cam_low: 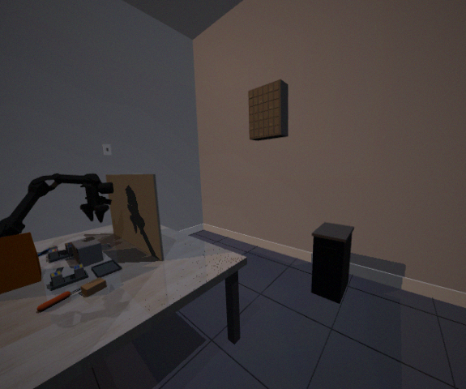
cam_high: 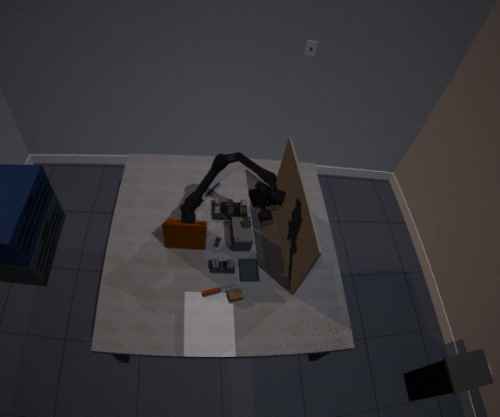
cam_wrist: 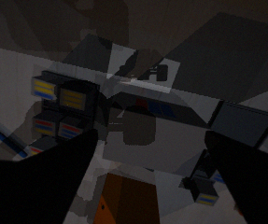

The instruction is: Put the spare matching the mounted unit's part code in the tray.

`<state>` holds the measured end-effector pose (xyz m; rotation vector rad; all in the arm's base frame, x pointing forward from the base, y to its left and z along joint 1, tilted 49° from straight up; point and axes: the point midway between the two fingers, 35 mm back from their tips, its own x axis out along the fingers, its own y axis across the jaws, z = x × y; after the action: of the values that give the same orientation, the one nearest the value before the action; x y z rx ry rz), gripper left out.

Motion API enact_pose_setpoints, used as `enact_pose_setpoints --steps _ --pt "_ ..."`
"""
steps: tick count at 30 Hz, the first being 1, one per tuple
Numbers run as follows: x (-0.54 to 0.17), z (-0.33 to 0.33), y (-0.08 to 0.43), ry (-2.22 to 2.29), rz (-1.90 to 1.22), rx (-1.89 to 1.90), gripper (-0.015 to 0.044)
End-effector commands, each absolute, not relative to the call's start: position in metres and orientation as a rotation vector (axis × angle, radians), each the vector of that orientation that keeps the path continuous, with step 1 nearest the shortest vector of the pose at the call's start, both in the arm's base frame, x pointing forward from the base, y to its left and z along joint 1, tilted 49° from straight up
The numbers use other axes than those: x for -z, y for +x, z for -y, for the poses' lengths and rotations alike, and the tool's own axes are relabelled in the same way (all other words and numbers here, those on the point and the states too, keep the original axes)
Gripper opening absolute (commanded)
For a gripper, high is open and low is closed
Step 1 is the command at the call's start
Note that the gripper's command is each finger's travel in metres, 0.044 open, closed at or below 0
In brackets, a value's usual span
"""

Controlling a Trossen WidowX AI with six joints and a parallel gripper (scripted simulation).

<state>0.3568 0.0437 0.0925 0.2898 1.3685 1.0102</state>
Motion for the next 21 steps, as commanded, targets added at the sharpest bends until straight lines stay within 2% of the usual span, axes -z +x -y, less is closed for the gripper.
enact_pose_setpoints --steps 1,11,20,21 --pt "-0.118 -0.079 0.327 0.058 -1.19 -1.202 0.044" --pt "-0.145 -0.139 0.22 -0.554 -0.596 -1.622 0.044" --pt "-0.145 -0.141 0.213 -0.592 -0.551 -1.644 0.044" --pt "-0.144 -0.143 0.213 -0.593 -0.551 -1.644 0.0414"
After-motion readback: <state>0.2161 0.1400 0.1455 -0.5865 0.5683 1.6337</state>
